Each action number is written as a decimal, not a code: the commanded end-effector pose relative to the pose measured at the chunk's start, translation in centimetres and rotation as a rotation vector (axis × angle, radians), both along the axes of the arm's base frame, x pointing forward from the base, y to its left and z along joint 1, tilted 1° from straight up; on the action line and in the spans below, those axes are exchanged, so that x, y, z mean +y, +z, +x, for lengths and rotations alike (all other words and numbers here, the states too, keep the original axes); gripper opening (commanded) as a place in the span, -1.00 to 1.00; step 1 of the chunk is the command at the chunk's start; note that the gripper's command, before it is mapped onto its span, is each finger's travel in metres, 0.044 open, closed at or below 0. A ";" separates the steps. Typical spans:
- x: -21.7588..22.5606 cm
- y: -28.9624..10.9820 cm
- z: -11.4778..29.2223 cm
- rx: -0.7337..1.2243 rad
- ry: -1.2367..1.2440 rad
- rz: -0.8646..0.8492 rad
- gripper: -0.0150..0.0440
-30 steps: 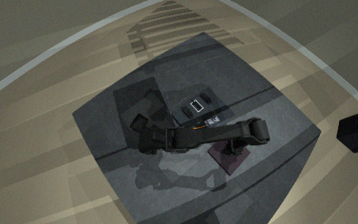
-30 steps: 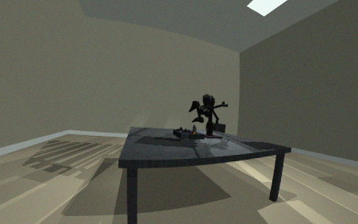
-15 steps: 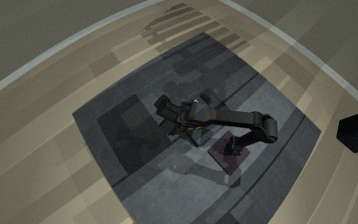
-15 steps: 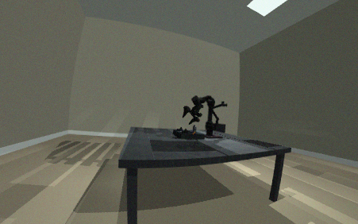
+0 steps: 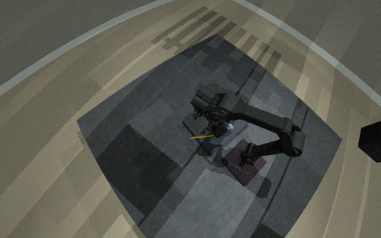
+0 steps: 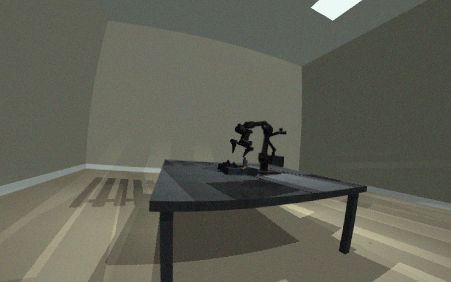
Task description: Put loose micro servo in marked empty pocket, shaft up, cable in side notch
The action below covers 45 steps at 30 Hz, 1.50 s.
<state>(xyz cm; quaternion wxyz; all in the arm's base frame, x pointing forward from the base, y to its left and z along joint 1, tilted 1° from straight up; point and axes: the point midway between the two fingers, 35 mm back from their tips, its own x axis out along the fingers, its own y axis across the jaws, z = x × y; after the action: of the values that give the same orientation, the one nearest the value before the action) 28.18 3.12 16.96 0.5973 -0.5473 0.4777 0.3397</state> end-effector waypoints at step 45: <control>-4.1 -4.9 -8.5 0.270 -0.253 0.156 0.64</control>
<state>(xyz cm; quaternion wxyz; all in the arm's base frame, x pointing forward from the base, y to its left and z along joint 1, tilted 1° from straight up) 19.70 -1.02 12.27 0.6060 -0.3861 0.5906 0.3674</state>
